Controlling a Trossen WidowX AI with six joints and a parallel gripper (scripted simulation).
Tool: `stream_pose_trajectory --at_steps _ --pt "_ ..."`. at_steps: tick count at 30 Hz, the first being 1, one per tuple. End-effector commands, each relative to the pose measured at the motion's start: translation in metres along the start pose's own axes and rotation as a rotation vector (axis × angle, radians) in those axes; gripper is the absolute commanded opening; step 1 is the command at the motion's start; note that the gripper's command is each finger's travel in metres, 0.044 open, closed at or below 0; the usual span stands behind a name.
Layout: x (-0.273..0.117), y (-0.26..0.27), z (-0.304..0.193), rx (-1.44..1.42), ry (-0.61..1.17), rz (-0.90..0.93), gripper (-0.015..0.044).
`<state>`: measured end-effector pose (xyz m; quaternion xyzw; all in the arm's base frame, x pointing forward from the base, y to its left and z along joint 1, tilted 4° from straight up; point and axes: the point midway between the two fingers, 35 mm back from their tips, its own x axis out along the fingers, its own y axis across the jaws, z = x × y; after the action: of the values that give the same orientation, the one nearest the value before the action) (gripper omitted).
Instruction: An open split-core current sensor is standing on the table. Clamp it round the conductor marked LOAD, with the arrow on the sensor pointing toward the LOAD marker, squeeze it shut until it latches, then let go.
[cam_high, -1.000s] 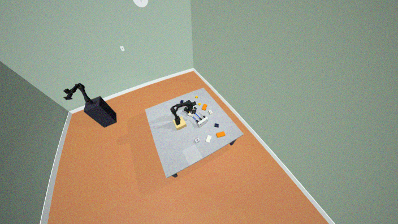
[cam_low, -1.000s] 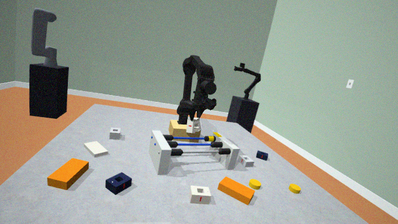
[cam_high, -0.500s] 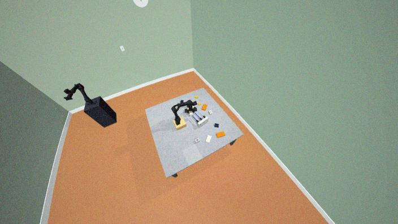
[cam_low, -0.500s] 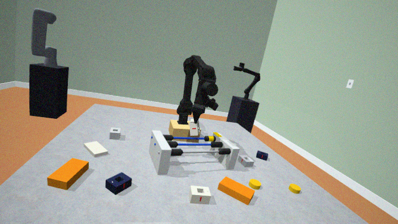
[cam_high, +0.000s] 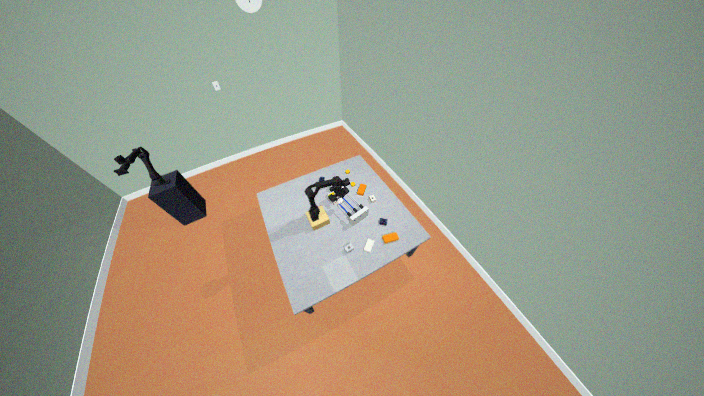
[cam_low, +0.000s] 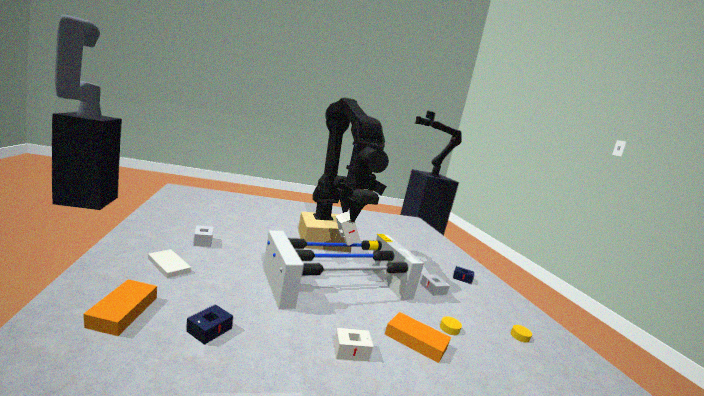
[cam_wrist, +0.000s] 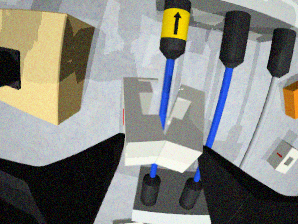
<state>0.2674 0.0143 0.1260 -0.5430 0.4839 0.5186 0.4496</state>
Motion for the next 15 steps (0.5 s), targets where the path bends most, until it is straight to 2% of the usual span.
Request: stream_pose_trajectory --at_steps 1,15 --pt "0.000 -0.003 0.000 -0.034 0.002 -0.007 0.0000" --pt "0.021 -0.004 0.000 -0.034 0.002 -0.007 0.0000"
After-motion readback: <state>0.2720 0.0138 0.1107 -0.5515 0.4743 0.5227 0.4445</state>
